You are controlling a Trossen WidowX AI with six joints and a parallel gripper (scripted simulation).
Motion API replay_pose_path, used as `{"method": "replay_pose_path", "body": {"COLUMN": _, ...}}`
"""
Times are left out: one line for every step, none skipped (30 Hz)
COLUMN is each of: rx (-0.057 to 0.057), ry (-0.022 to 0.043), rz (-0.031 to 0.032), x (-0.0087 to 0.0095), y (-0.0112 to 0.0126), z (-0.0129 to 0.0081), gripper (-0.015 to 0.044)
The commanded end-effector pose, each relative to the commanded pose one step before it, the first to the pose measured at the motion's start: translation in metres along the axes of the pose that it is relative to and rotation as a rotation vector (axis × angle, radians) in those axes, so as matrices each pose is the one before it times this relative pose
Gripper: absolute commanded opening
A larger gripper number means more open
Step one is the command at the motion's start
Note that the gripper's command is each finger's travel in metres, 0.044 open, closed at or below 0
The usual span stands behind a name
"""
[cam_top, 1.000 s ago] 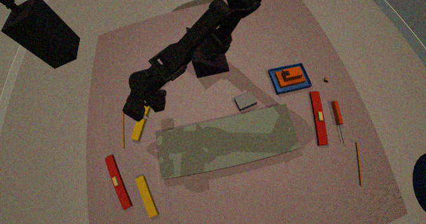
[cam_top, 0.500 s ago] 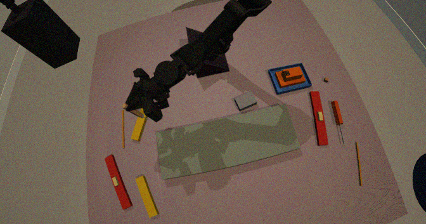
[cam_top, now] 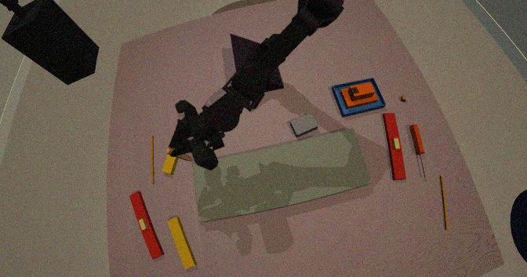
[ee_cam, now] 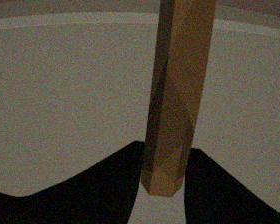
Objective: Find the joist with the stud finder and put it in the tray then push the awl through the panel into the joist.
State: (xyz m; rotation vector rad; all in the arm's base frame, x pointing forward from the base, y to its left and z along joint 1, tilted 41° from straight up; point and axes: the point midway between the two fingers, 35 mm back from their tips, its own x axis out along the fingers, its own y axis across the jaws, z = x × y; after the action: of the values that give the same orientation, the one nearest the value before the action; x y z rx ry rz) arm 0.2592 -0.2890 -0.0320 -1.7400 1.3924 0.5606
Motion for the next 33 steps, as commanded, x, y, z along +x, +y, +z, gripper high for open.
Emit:
{"method": "replay_pose_path", "body": {"rx": 0.018, "ry": -0.01192, "rz": 0.03405, "x": -0.00434, "y": -0.01781, "z": 0.0056, "gripper": 0.0}}
{"method": "replay_pose_path", "body": {"rx": 0.003, "ry": -0.00539, "rz": 0.01213, "x": -0.00131, "y": -0.00357, "z": 0.00273, "gripper": 0.0}}
{"method": "replay_pose_path", "body": {"rx": 0.0026, "ry": -0.00477, "rz": 0.01216, "x": -0.00151, "y": -0.00351, "z": 0.00274, "gripper": 0.0}}
{"method": "replay_pose_path", "body": {"rx": 0.001, "ry": -0.00322, "rz": 0.00428, "x": -0.00269, "y": -0.00397, "z": 0.00284, "gripper": 0.0}}
{"method": "replay_pose_path", "body": {"rx": 0.0008, "ry": -0.00251, "rz": 0.00364, "x": -0.00239, "y": -0.00332, "z": 0.00244, "gripper": 0.0}}
{"method": "replay_pose_path", "body": {"rx": 0.0006, "ry": -0.00186, "rz": 0.00338, "x": -0.00187, "y": -0.00254, "z": 0.00192, "gripper": 0.0}}
{"method": "replay_pose_path", "body": {"rx": 0.0009, "ry": -0.00186, "rz": 0.00575, "x": -0.00157, "y": -0.00227, "z": 0.00182, "gripper": 0.0}}
{"method": "replay_pose_path", "body": {"rx": 0.001, "ry": -0.00201, "rz": 0.00704, "x": -0.00203, "y": -0.00275, "z": 0.00224, "gripper": 0.0}}
{"method": "replay_pose_path", "body": {"rx": 0.0009, "ry": -0.00188, "rz": 0.00784, "x": -0.00239, "y": -0.00301, "z": 0.0025, "gripper": 0.0}}
{"method": "replay_pose_path", "body": {"rx": 0.0008, "ry": -0.0015, "rz": 0.00781, "x": -0.00253, "y": -0.00295, "z": 0.00251, "gripper": 0.0}}
{"method": "replay_pose_path", "body": {"rx": 0.0006, "ry": -0.00112, "rz": 0.00774, "x": -0.00265, "y": -0.00288, "z": 0.0025, "gripper": 0.0}}
{"method": "replay_pose_path", "body": {"rx": 0.0004, "ry": -0.00073, "rz": 0.00766, "x": -0.00278, "y": -0.00281, "z": 0.00249, "gripper": 0.0}}
{"method": "replay_pose_path", "body": {"rx": 0.0003, "ry": -0.00035, "rz": 0.00757, "x": -0.00291, "y": -0.00274, "z": 0.00248, "gripper": 0.0}}
{"method": "replay_pose_path", "body": {"rx": 0.0005, "ry": 0.00023, "rz": 0.01162, "x": -0.00274, "y": -0.00256, "z": 0.00243, "gripper": 0.0}}
{"method": "replay_pose_path", "body": {"rx": 0.0002, "ry": 0.00087, "rz": 0.01232, "x": -0.00313, "y": -0.00266, "z": 0.00257, "gripper": 0.0}}
{"method": "replay_pose_path", "body": {"rx": 0.0, "ry": 0.00152, "rz": 0.01211, "x": -0.00332, "y": -0.00257, "z": 0.00253, "gripper": 0.0}}
{"method": "replay_pose_path", "body": {"rx": -0.0003, "ry": 0.00216, "rz": 0.01188, "x": -0.00351, "y": -0.00247, "z": 0.00248, "gripper": 0.0}}
{"method": "replay_pose_path", "body": {"rx": -0.0005, "ry": 0.00279, "rz": 0.01163, "x": -0.0037, "y": -0.00237, "z": 0.00242, "gripper": 0.0}}
{"method": "replay_pose_path", "body": {"rx": -0.0007, "ry": 0.00342, "rz": 0.01135, "x": -0.00388, "y": -0.00227, "z": 0.00236, "gripper": 0.0}}
{"method": "replay_pose_path", "body": {"rx": -0.001, "ry": 0.00404, "rz": 0.01105, "x": -0.00406, "y": -0.00217, "z": 0.0023, "gripper": 0.0}}
{"method": "replay_pose_path", "body": {"rx": -0.0012, "ry": 0.00465, "rz": 0.01073, "x": -0.00423, "y": -0.00206, "z": 0.00223, "gripper": 0.0}}
{"method": "replay_pose_path", "body": {"rx": -0.0014, "ry": 0.00525, "rz": 0.01039, "x": -0.0044, "y": -0.00196, "z": 0.00215, "gripper": 0.0}}
{"method": "replay_pose_path", "body": {"rx": -0.0015, "ry": 0.00584, "rz": 0.01002, "x": -0.00457, "y": -0.00185, "z": 0.00206, "gripper": 0.0}}
{"method": "replay_pose_path", "body": {"rx": -0.0017, "ry": 0.00642, "rz": 0.00964, "x": -0.00473, "y": -0.00175, "z": 0.00197, "gripper": 0.0}}
{"method": "replay_pose_path", "body": {"rx": -0.0019, "ry": 0.00699, "rz": 0.00923, "x": -0.00488, "y": -0.00164, "z": 0.00188, "gripper": 0.0}}
{"method": "replay_pose_path", "body": {"rx": -0.0021, "ry": 0.00754, "rz": 0.00881, "x": -0.00504, "y": -0.00154, "z": 0.00178, "gripper": 0.0}}
{"method": "replay_pose_path", "body": {"rx": -0.0022, "ry": 0.00808, "rz": 0.00836, "x": -0.00518, "y": -0.00144, "z": 0.00167, "gripper": 0.0}}
{"method": "replay_pose_path", "body": {"rx": -0.0023, "ry": 0.00861, "rz": 0.0079, "x": -0.00532, "y": -0.00134, "z": 0.00156, "gripper": 0.0}}
{"method": "replay_pose_path", "body": {"rx": -0.0025, "ry": 0.00912, "rz": 0.00742, "x": -0.00546, "y": -0.00124, "z": 0.00144, "gripper": 0.0}}
{"method": "replay_pose_path", "body": {"rx": -0.0026, "ry": 0.00962, "rz": 0.00692, "x": -0.00559, "y": -0.00114, "z": 0.00132, "gripper": 0.0}}
{"method": "replay_pose_path", "body": {"rx": -0.0027, "ry": 0.0101, "rz": 0.00641, "x": -0.00572, "y": -0.00104, "z": 0.00119, "gripper": 0.0}}
{"method": "replay_pose_path", "body": {"rx": -0.0028, "ry": 0.01056, "rz": 0.00588, "x": -0.00584, "y": -0.00095, "z": 0.00106, "gripper": 0.0}}
{"method": "replay_pose_path", "body": {"rx": -0.0029, "ry": 0.01101, "rz": 0.00533, "x": -0.00596, "y": -0.00086, "z": 0.00092, "gripper": 0.0}}
